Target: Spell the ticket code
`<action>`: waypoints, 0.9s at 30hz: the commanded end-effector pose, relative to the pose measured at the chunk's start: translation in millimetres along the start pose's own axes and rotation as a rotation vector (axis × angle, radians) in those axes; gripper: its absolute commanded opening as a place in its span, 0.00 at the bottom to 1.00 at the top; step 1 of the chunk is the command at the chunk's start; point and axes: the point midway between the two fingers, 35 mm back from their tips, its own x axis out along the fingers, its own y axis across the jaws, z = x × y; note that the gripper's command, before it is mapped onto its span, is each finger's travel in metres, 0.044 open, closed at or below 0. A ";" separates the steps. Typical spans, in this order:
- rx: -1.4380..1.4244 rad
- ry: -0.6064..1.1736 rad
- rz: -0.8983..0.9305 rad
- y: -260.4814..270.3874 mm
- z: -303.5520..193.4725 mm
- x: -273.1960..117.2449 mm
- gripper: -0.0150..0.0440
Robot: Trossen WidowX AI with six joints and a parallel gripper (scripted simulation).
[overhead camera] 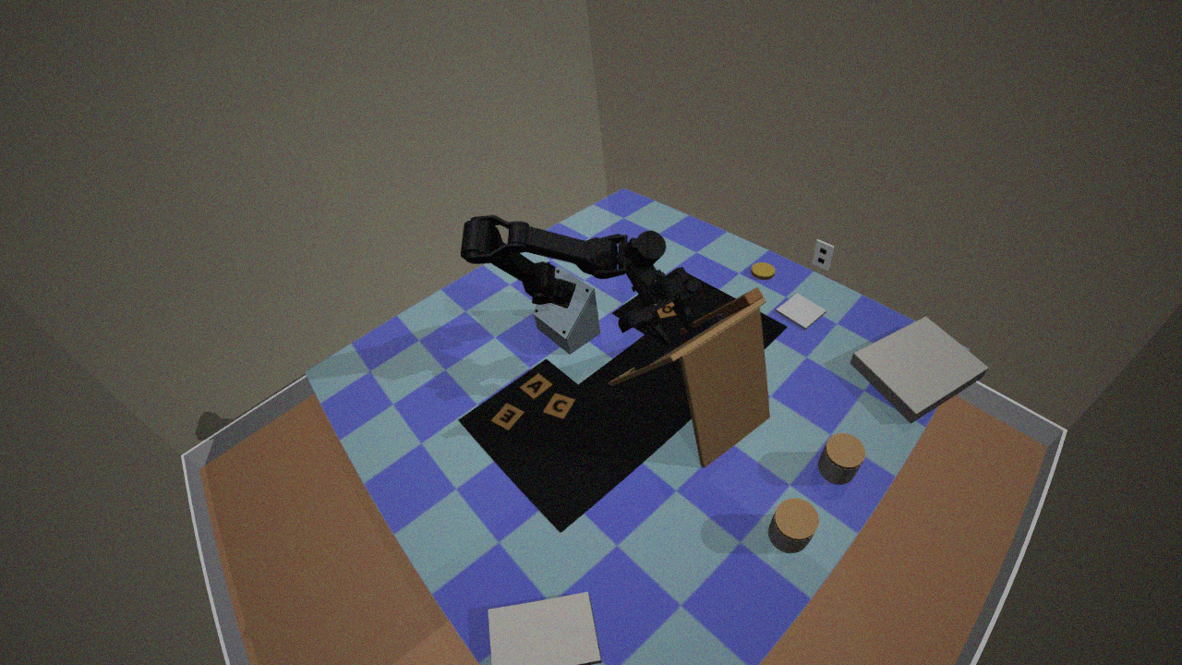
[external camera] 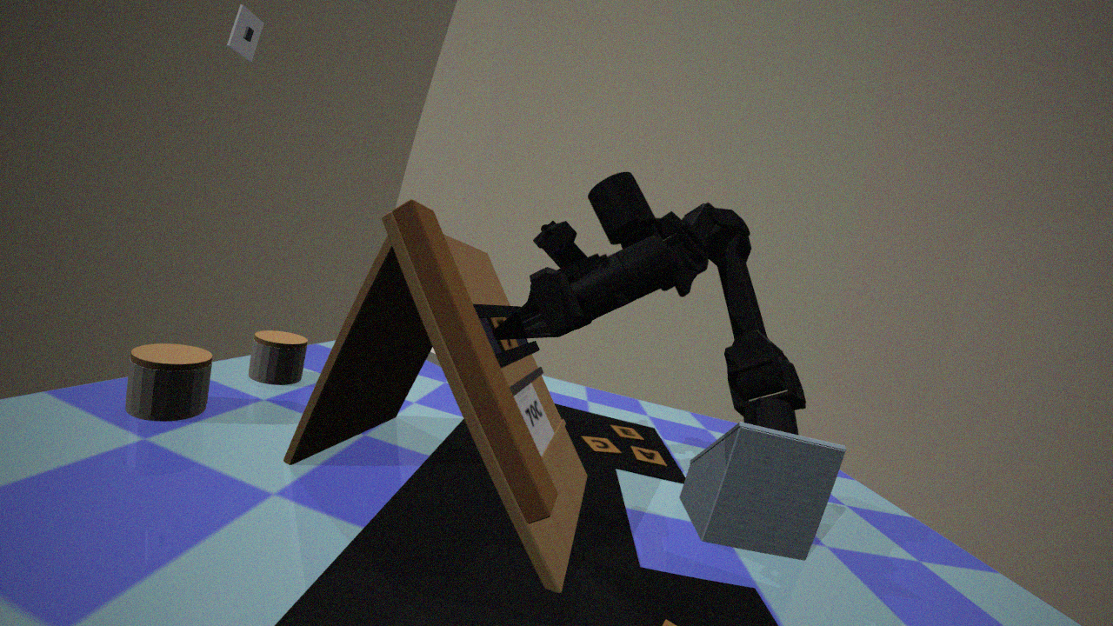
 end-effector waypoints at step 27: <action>0.002 0.001 -0.002 18.3 -0.2 0.6 0.25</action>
